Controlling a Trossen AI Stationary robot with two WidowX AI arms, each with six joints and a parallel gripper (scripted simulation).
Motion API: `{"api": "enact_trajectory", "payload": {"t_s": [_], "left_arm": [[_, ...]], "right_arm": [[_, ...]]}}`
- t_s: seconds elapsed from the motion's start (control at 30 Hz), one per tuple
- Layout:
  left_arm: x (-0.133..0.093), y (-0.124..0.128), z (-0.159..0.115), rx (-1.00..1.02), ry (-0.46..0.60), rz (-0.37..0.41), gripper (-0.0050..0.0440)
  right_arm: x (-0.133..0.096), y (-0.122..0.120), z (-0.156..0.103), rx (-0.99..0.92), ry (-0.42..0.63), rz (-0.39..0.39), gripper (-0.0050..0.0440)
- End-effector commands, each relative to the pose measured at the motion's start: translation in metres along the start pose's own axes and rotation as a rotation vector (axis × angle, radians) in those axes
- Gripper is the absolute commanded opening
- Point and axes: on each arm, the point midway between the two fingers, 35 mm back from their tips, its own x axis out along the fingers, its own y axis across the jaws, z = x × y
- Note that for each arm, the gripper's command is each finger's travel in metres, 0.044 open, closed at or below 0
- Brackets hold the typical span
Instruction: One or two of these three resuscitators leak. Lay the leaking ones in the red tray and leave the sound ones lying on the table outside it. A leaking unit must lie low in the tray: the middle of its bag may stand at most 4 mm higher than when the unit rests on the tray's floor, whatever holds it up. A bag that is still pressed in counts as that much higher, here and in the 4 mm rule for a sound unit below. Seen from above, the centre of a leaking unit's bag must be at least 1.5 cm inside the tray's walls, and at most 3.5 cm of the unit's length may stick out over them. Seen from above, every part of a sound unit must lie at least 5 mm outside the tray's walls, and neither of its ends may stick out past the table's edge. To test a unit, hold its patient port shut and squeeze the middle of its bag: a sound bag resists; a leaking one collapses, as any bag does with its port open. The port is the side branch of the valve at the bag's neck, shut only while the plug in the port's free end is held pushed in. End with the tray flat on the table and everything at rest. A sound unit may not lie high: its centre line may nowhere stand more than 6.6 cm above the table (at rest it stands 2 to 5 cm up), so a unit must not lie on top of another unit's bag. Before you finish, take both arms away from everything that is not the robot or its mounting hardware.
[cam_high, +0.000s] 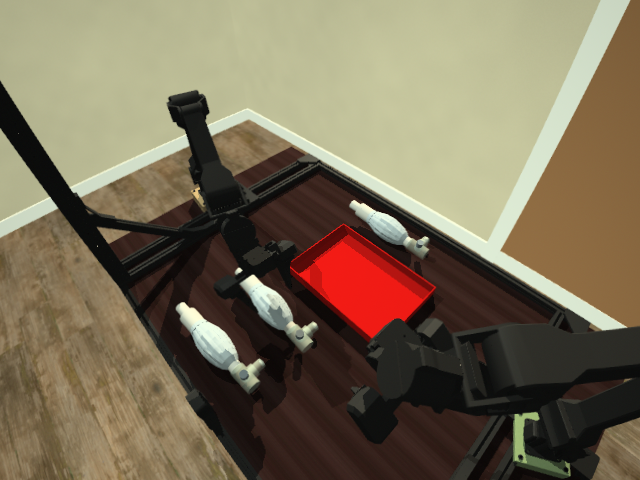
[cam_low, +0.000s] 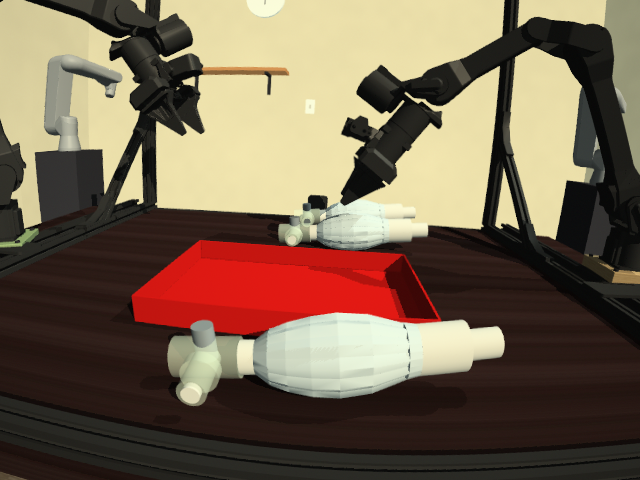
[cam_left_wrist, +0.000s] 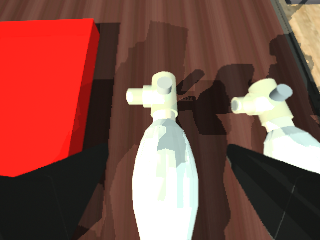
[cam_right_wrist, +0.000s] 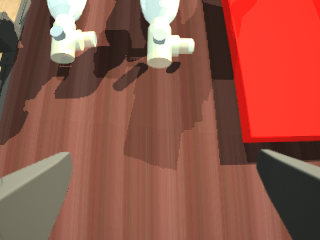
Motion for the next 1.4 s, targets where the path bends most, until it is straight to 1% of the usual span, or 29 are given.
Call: {"api": "enact_trajectory", "payload": {"t_s": [0.0, 0.3, 0.5, 0.67, 0.9, 1.07, 1.23, 1.37], "left_arm": [[-0.020, 0.000, 0.012, -0.001, -0.002, -0.001, 0.0440], [-0.020, 0.000, 0.012, -0.001, -0.002, -0.001, 0.0440], [-0.105, 0.019, -0.009, -0.017, -0.103, -0.025, 0.0440], [-0.162, 0.036, -0.041, -0.033, -0.196, -0.046, 0.0440], [-0.163, 0.035, -0.038, -0.032, -0.197, -0.045, 0.0440], [-0.191, 0.047, -0.068, -0.043, -0.260, -0.060, 0.0440], [-0.208, 0.057, -0.101, -0.053, -0.323, -0.075, 0.0440], [-0.208, 0.057, -0.101, -0.053, -0.323, -0.075, 0.0440]], "right_arm": [[0.000, 0.000, -0.001, -0.003, 0.002, -0.002, 0.0440], [0.000, 0.000, -0.001, -0.003, 0.002, -0.002, 0.0440], [0.000, 0.000, -0.001, -0.003, 0.003, -0.002, 0.0440], [0.000, 0.000, -0.001, -0.003, 0.003, -0.002, 0.0440], [0.000, 0.000, -0.001, -0.004, 0.002, 0.000, 0.0440], [0.000, 0.000, -0.001, -0.004, 0.002, 0.000, 0.0440], [0.000, 0.000, -0.001, -0.004, 0.002, 0.000, 0.0440], [0.000, 0.000, -0.001, -0.004, 0.002, 0.000, 0.0440]]}}
